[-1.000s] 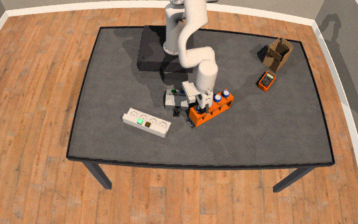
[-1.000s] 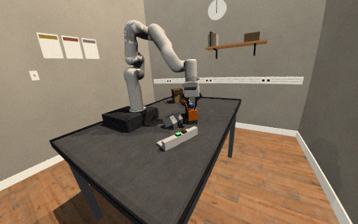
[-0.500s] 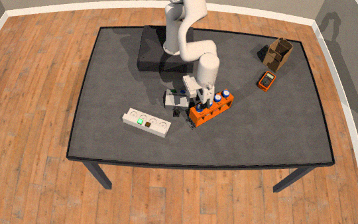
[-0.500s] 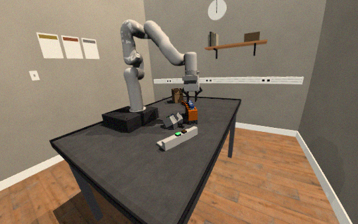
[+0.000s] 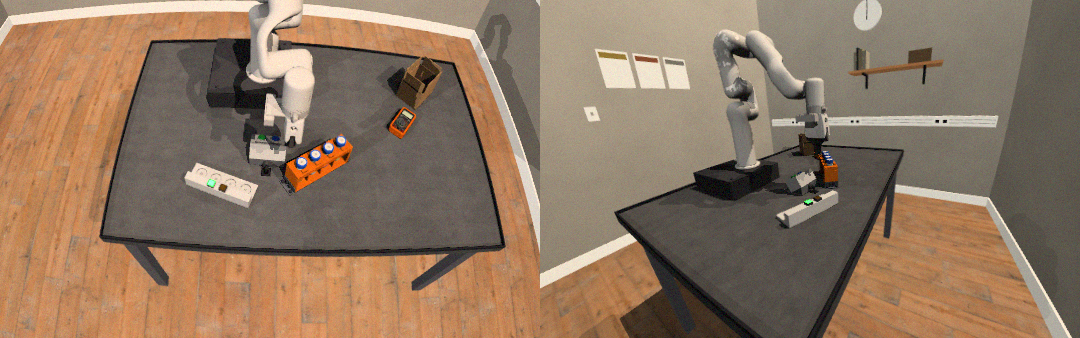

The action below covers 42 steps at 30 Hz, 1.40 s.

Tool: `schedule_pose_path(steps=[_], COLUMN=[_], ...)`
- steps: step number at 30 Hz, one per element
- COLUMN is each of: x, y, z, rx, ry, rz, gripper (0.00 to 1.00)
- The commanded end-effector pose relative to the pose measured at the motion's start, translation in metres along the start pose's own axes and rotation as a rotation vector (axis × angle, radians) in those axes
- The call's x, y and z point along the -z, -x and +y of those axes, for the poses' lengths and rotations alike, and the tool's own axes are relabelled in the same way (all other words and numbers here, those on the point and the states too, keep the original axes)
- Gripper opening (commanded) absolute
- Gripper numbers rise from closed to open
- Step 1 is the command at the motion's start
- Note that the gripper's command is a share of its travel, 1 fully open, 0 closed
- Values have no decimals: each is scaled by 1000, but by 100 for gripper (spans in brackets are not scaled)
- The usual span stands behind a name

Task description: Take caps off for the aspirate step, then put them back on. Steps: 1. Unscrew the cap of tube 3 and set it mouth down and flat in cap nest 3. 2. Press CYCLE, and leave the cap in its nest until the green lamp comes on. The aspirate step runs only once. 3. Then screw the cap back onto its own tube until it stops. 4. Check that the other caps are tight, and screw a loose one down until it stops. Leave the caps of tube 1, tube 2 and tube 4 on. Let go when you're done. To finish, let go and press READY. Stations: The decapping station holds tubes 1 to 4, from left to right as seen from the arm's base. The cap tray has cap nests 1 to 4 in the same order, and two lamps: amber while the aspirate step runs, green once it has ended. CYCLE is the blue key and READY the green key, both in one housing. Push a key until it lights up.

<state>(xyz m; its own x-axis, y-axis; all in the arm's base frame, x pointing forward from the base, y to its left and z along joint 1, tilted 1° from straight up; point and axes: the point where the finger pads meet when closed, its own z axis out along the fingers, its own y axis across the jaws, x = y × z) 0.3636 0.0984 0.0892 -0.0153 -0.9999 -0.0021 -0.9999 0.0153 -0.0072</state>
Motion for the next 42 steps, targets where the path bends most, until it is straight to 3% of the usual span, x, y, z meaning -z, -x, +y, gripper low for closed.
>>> schedule_pose_path(steps=[1,3,16,25,31,42], x=[-9,-9,-53,-53,-71,-71], y=[-17,-17,-86,-86,-86,-86], z=[15,15,79,79,79,79], rx=[-12,-12,-12,-12,-12,-12], ry=[-6,-6,-5,-5,-5,-5], rz=[2,2,3,3,3,3], gripper=[0,0,0,0,0,0])
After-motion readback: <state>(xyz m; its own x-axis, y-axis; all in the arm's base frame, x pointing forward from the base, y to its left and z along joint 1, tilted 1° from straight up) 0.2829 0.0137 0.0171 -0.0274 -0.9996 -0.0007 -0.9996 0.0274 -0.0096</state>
